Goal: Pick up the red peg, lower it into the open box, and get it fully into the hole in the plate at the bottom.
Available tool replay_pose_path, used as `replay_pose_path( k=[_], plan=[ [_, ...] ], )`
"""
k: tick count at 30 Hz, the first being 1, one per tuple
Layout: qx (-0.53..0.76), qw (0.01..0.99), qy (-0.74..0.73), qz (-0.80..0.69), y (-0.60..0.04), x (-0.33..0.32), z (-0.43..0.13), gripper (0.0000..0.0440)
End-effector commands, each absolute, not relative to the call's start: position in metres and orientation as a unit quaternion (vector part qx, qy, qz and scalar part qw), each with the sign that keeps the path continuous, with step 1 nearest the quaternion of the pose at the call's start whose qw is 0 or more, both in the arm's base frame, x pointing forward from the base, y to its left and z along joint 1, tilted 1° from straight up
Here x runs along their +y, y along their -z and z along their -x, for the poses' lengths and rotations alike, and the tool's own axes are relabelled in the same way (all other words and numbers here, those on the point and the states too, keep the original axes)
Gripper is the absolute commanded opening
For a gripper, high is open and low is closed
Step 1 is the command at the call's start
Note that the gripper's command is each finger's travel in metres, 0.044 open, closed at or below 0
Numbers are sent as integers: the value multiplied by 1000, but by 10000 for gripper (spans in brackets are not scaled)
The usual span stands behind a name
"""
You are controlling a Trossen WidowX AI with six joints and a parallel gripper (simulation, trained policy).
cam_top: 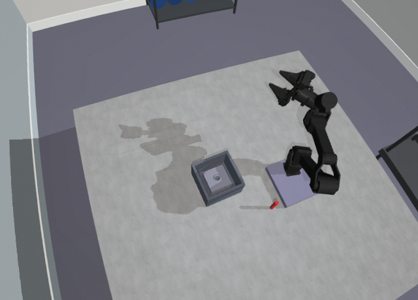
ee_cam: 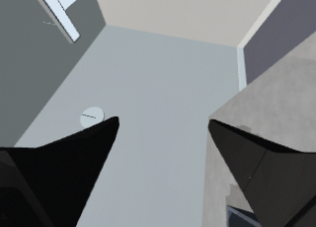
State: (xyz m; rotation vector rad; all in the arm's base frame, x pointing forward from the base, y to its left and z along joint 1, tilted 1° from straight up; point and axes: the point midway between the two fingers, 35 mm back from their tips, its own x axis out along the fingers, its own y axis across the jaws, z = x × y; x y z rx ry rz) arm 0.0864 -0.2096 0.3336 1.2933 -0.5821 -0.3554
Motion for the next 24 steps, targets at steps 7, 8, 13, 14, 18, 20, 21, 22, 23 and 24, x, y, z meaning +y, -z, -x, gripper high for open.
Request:
replay_pose_path(
  k=[7,8,13,14,18,20,21,22,23,24],
  plan=[
    [-234,798,102,-546,-362,-181,-133,440],
    [-230,801,95,-545,-363,-177,-137,440],
    [-211,803,65,-554,-368,-161,-160,440],
    [-206,802,60,-558,-367,-158,-165,440],
    [-183,790,44,-583,-364,-145,-182,440],
    [-168,782,39,-599,-360,-139,-191,440],
    [-160,777,37,-608,-358,-136,-195,440],
    [-151,772,36,-617,-355,-133,-199,440],
    [-142,766,35,-626,-352,-129,-203,440],
    [-132,761,35,-634,-349,-126,-207,440]
  ],
)
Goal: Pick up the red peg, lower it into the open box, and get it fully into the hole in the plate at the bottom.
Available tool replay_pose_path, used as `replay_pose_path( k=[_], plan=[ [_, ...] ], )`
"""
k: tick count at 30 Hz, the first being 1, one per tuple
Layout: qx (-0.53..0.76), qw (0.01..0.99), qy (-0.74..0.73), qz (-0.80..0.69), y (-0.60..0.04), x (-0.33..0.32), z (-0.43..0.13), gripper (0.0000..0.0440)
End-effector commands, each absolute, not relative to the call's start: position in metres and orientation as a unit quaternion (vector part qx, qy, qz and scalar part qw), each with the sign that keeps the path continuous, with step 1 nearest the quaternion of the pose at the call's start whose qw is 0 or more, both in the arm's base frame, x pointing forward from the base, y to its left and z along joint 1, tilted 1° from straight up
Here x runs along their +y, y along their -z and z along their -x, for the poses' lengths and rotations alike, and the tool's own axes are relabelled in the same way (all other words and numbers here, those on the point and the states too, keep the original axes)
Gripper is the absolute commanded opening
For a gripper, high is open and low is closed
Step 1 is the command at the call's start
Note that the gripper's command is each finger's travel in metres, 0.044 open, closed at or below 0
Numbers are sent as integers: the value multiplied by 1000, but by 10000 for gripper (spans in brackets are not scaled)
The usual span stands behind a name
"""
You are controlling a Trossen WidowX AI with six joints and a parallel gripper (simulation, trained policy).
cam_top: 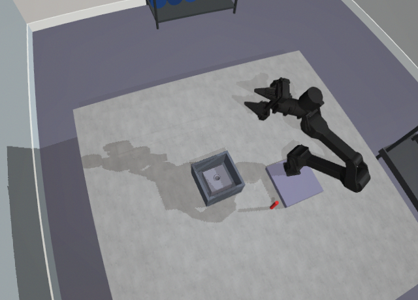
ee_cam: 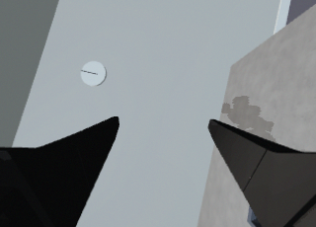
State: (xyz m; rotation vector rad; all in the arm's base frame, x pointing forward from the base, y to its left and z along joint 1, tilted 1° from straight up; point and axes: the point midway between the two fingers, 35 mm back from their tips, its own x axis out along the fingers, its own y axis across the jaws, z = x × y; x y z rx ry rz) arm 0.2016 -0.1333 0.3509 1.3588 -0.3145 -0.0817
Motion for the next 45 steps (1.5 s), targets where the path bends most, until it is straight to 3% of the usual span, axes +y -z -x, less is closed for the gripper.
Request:
replay_pose_path(
  k=[1,20,45],
  plan=[
    [-122,755,36,-643,-346,-122,-211,440],
    [150,655,111,-732,-255,-26,-247,440],
    [457,563,317,-611,-143,70,-179,440]
  ],
)
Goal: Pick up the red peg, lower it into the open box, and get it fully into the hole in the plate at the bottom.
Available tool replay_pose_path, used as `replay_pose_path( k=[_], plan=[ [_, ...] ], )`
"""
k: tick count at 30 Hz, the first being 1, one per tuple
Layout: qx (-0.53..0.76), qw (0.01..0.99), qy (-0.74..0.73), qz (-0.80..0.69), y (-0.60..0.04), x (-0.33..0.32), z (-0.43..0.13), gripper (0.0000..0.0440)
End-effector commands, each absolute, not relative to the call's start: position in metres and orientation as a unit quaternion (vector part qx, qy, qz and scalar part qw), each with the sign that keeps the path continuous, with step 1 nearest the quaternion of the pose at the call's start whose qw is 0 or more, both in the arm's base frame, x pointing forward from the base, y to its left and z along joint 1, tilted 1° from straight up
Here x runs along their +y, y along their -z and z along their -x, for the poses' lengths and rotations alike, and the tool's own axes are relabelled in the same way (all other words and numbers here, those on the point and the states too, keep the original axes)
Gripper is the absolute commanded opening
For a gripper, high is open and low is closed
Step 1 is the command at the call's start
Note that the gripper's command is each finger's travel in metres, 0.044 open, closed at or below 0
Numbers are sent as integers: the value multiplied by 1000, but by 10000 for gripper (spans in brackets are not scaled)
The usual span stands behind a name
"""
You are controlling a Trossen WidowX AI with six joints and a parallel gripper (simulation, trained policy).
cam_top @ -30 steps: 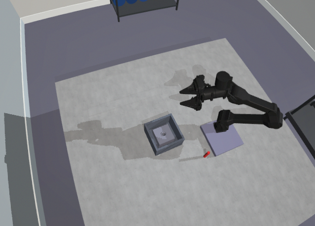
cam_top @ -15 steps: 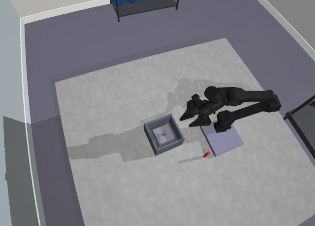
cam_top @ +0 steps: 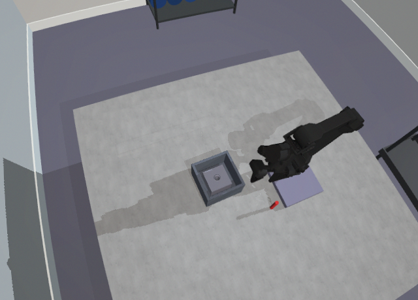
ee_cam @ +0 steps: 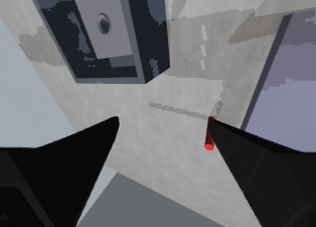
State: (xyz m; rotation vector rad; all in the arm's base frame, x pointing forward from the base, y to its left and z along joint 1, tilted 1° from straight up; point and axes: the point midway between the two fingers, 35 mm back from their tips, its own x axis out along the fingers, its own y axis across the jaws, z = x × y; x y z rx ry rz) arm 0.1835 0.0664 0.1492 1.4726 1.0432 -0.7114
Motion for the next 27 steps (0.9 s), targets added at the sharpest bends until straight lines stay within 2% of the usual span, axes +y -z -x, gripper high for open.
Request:
replay_pose_path(
  k=[1,27],
  plan=[
    [465,563,321,-603,-140,73,-176,440],
    [567,627,268,-463,-59,133,-146,440]
  ],
)
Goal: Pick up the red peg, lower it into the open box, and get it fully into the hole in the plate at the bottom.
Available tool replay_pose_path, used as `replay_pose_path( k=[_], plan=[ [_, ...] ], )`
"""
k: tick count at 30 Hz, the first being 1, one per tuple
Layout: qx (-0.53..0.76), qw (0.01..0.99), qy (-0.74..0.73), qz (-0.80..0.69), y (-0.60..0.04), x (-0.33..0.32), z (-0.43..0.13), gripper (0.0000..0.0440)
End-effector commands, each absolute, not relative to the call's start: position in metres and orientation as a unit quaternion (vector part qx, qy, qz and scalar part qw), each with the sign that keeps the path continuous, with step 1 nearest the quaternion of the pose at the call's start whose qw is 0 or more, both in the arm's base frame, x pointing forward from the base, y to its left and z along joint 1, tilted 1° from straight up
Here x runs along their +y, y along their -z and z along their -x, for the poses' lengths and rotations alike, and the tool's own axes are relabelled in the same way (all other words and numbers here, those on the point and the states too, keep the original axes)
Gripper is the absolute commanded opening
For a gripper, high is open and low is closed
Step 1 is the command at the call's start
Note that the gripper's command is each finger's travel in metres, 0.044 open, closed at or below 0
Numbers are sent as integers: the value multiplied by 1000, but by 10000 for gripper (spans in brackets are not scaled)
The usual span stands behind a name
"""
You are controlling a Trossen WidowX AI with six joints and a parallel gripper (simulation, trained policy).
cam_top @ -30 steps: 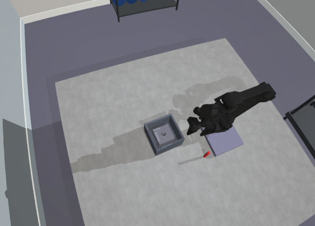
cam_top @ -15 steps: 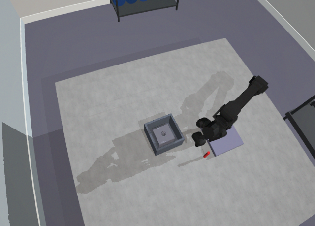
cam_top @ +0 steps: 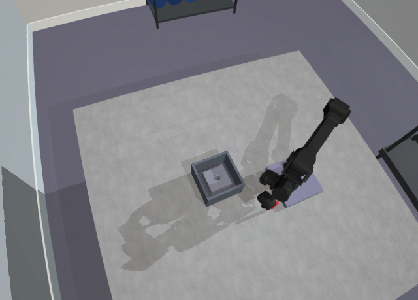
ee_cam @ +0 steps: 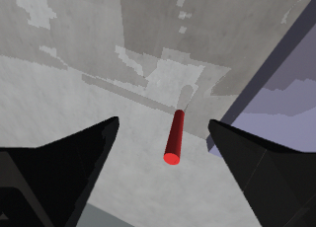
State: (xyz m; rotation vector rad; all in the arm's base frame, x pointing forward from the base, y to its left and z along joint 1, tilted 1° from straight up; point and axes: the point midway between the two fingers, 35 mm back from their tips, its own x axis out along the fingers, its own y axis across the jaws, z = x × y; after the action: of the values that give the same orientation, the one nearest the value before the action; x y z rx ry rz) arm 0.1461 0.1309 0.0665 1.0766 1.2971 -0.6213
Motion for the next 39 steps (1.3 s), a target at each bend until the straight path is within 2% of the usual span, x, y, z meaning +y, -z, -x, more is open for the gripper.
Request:
replay_pose_path(
  k=[1,4,6,21,39],
  plan=[
    [567,627,266,-462,-56,134,-146,440],
    [569,628,264,-461,-48,137,-145,425],
    [572,625,264,-460,-44,139,-144,388],
    [612,601,259,-445,-39,143,-140,18],
    [552,689,204,-423,-114,132,-190,2]
  ],
)
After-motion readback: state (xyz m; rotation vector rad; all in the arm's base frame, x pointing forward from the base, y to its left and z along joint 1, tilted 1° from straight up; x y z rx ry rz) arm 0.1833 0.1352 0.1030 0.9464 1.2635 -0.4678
